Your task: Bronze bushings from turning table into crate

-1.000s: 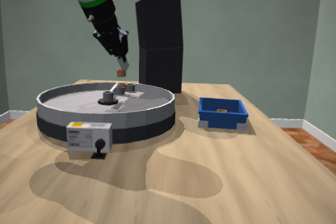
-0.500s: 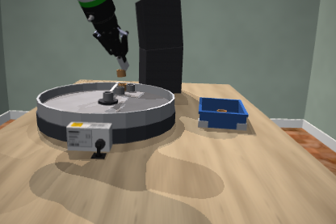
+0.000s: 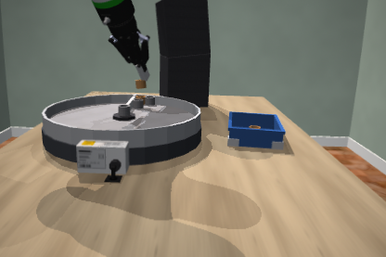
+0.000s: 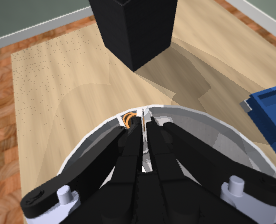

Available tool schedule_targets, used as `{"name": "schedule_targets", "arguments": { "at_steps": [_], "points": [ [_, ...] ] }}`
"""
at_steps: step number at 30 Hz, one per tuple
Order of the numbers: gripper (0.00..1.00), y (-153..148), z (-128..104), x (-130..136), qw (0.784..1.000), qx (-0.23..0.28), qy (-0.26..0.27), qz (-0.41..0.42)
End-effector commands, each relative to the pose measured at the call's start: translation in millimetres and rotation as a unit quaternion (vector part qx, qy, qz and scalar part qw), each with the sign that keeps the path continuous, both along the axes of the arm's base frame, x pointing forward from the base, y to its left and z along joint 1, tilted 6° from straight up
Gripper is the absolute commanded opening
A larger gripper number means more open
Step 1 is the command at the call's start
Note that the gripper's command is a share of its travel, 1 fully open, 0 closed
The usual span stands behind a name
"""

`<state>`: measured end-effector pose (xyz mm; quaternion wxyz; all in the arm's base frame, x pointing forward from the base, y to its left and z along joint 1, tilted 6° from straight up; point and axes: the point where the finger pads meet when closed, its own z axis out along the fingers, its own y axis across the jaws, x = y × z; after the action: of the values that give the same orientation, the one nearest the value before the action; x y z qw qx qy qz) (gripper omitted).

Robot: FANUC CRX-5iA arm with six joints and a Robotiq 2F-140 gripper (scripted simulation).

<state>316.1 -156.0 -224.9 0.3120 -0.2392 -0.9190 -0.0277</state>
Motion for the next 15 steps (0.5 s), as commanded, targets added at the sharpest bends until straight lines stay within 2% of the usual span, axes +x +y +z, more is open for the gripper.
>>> {"name": "schedule_targets", "arguments": {
  "at_steps": [1, 6, 10, 12, 15],
  "points": [
    [0.0, 11.8, -1.1, 3.5, 1.0, 0.0, 0.001, 0.007],
    [0.0, 52.1, -5.3, 15.3, 1.0, -0.001, 0.003, 0.029],
    [0.0, 99.2, -10.4, 32.3, 0.998, -0.001, 0.006, 0.055],
    [0.0, 99.2, -10.4, 32.3, 0.998, -0.001, 0.006, 0.055],
    [0.0, 141.0, -14.8, 45.5, 0.997, -0.002, 0.009, 0.079]
  ]
}}
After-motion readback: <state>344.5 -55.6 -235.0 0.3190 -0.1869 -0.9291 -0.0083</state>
